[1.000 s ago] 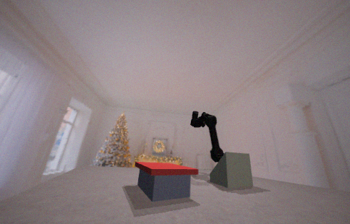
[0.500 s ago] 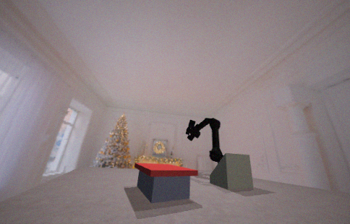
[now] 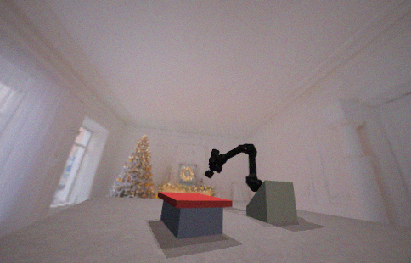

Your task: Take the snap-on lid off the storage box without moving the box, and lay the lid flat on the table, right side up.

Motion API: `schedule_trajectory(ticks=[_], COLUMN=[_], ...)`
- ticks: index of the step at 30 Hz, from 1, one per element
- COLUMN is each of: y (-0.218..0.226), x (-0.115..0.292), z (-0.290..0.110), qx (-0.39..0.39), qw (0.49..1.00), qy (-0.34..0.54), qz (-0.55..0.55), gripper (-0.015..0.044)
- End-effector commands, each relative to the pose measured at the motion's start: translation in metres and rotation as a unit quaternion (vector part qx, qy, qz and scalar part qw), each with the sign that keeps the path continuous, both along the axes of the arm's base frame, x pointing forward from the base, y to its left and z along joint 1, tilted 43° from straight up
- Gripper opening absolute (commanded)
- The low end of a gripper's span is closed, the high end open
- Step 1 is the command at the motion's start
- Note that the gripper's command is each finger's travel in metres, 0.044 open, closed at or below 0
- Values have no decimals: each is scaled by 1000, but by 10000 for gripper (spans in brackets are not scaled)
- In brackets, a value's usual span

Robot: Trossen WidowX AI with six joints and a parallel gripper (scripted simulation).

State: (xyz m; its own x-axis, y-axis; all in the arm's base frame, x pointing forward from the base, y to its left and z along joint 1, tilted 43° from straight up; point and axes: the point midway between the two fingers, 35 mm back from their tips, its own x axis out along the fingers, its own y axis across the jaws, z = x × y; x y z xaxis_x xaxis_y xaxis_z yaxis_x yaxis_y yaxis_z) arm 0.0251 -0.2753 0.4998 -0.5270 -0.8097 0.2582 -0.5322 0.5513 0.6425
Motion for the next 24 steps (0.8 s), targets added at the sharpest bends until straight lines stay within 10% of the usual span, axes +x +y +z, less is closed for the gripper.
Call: schedule_trajectory(ticks=[1, 24], y=[-15, 113], x=[61, 306], z=[-33, -224], qx=[60, 216], qw=[994, 790], qy=[56, 405], qz=[77, 406], gripper=[235, 235])
